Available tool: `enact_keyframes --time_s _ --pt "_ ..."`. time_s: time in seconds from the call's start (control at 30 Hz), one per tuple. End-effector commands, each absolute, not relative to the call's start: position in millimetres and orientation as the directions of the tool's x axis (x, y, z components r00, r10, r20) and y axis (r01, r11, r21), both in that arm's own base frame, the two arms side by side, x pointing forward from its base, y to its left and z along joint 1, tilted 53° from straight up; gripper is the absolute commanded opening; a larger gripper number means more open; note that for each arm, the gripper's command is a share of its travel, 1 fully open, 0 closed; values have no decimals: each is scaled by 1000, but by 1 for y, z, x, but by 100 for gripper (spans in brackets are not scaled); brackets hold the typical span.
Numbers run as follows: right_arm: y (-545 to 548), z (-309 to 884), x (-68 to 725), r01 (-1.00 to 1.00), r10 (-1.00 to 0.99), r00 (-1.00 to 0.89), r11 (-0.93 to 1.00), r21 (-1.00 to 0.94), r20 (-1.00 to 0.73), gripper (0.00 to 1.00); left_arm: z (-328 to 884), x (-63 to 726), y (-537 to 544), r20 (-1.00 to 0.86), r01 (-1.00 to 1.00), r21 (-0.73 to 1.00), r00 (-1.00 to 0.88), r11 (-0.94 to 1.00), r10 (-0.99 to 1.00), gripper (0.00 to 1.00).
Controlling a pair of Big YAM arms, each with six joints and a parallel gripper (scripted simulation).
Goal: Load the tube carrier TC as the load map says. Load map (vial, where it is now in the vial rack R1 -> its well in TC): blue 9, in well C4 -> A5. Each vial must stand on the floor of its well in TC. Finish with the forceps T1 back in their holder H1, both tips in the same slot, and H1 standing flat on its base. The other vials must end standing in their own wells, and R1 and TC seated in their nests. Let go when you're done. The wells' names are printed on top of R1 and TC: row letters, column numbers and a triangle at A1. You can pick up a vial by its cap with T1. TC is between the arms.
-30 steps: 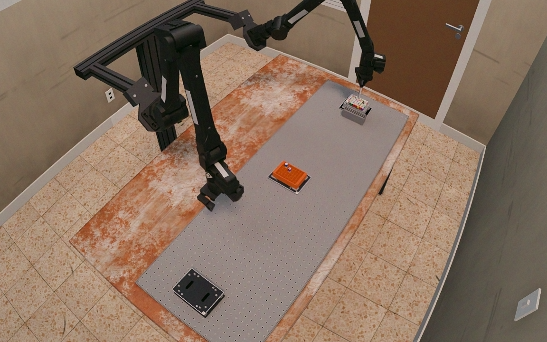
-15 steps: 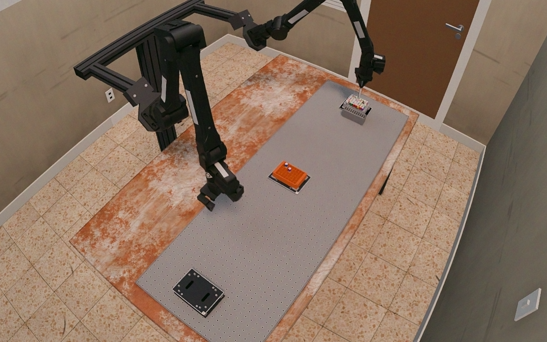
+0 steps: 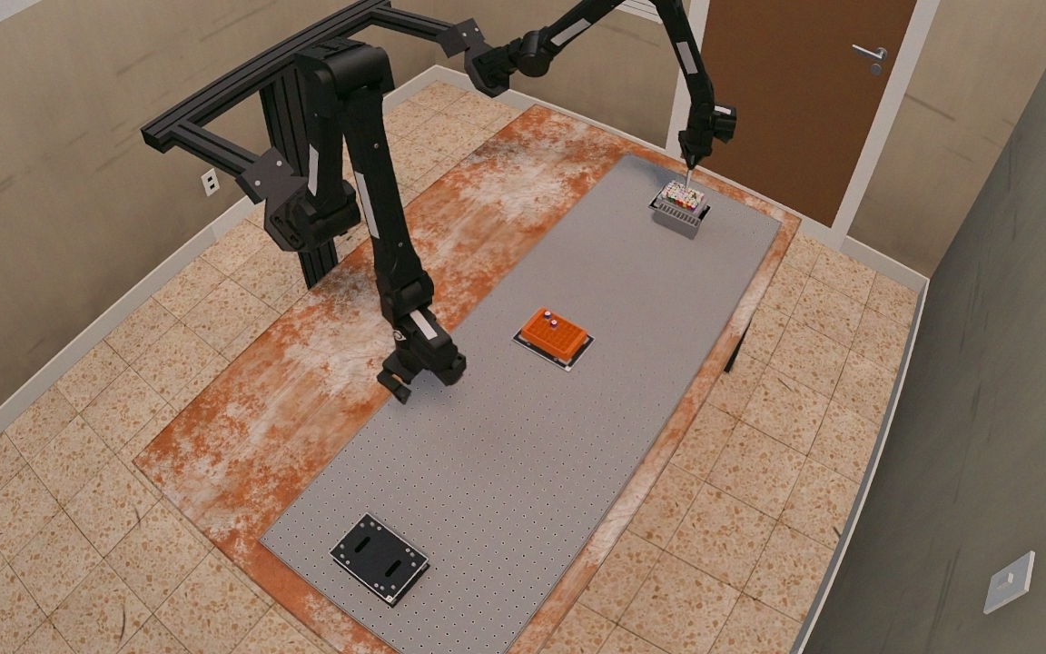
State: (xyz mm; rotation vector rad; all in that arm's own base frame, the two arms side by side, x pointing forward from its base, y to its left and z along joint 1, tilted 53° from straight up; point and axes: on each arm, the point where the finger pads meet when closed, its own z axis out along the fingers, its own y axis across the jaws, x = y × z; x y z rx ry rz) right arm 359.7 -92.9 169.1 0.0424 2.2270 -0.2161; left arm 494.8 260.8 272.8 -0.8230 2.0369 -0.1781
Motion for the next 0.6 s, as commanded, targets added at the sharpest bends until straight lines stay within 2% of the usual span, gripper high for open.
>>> enact_keyframes --time_s 0.0,0.57 --pt "-95 175 362 108 -55 -610 983 -151 -791 100 288 510 265 -717 -469 -428 -344 772 -607 9" --pt "-95 175 362 108 -55 -610 983 -151 -791 100 287 514 266 -720 -468 -428 -341 773 -605 11"
